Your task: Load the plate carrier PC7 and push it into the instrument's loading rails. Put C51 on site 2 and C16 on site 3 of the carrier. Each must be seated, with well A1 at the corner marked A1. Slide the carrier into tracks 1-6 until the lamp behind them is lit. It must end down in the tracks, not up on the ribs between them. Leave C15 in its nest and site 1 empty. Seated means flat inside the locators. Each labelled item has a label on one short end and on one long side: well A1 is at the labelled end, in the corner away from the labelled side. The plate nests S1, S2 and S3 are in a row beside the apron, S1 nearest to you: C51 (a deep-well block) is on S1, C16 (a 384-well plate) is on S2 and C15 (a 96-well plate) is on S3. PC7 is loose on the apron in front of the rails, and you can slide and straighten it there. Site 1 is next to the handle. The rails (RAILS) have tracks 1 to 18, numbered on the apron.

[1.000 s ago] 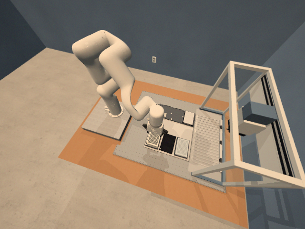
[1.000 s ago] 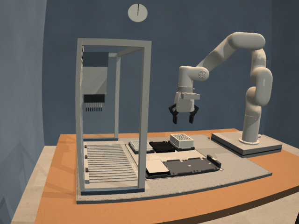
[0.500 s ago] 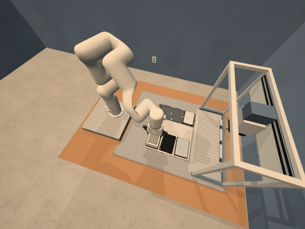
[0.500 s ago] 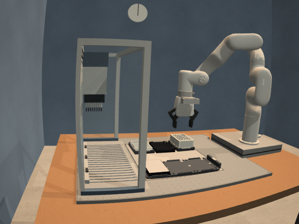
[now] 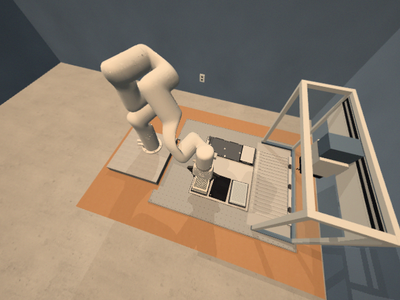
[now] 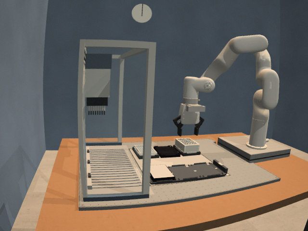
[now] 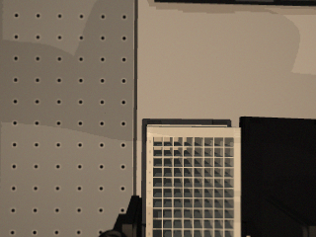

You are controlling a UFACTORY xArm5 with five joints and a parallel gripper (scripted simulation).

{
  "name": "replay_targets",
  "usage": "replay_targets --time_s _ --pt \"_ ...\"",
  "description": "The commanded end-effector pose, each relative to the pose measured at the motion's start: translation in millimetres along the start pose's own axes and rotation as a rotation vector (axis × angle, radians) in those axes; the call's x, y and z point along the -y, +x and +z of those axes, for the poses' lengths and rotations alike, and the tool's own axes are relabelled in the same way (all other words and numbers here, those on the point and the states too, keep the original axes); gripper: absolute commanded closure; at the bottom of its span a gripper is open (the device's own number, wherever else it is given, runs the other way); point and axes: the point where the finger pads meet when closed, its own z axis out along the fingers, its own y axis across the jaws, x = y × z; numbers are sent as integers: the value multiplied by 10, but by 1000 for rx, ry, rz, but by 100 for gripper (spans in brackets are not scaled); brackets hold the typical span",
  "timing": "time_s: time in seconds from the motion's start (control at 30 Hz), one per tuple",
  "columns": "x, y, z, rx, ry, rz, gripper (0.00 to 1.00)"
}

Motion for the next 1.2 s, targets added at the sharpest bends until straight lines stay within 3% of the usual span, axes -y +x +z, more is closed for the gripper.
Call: replay_targets --time_s 0.0,1.17 --pt "-17 -6 11 1 -4 0 0" --pt "-17 -6 151 1 -4 0 0"
